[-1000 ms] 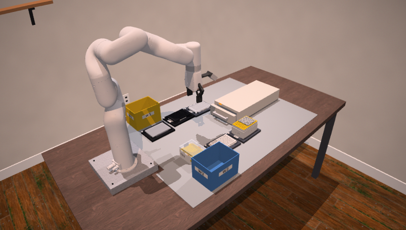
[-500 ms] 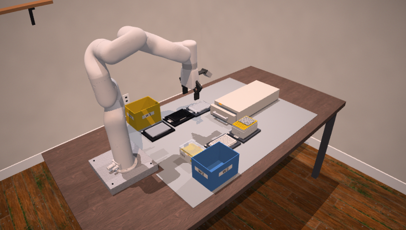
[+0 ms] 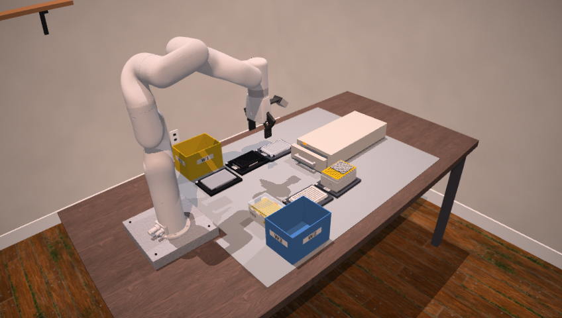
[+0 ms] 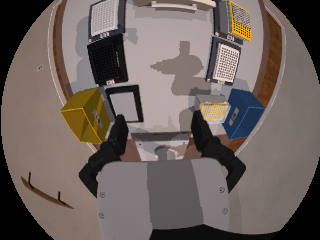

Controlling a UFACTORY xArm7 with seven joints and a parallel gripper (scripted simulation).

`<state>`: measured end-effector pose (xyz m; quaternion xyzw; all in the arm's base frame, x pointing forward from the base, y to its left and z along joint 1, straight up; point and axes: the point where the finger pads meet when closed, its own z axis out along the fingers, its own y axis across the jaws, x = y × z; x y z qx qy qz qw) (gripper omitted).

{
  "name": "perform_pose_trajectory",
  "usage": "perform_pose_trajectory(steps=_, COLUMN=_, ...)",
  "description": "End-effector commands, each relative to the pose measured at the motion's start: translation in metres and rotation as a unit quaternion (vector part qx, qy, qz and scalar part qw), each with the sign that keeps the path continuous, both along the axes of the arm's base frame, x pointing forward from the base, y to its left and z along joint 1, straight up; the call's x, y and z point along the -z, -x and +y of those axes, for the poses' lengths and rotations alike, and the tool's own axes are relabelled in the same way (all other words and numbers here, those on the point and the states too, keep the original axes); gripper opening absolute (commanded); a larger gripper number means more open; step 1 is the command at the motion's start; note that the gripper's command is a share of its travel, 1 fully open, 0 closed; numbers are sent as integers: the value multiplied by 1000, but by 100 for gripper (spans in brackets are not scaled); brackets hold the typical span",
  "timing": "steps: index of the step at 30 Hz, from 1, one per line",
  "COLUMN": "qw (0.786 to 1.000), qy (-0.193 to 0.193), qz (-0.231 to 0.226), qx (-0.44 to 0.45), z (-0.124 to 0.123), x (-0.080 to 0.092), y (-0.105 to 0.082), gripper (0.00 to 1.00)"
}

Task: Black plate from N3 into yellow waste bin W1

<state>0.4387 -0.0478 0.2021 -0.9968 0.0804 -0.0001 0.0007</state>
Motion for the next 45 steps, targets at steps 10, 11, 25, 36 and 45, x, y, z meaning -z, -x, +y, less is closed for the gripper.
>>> perform_pose_trajectory(steps=10, qw=1000, qy=1, qz=-2, qx=1, z=43, x=22, y=-23, gripper=100)
perform_pose_trajectory(steps=11, qw=1000, qy=1, qz=-2, qx=1, z=47, x=24, y=-25, gripper=100)
perform_pose_trajectory(steps=25, qw=1000, qy=1, qz=-2, qx=1, z=96, x=49, y=-49, gripper=100)
perform_pose_trajectory(steps=36, qw=1000, qy=1, qz=-2, qx=1, z=140, x=73, y=-71, gripper=100)
perform_pose_trajectory(steps=45, qw=1000, qy=1, qz=-2, qx=1, z=147, x=77, y=-75, gripper=100)
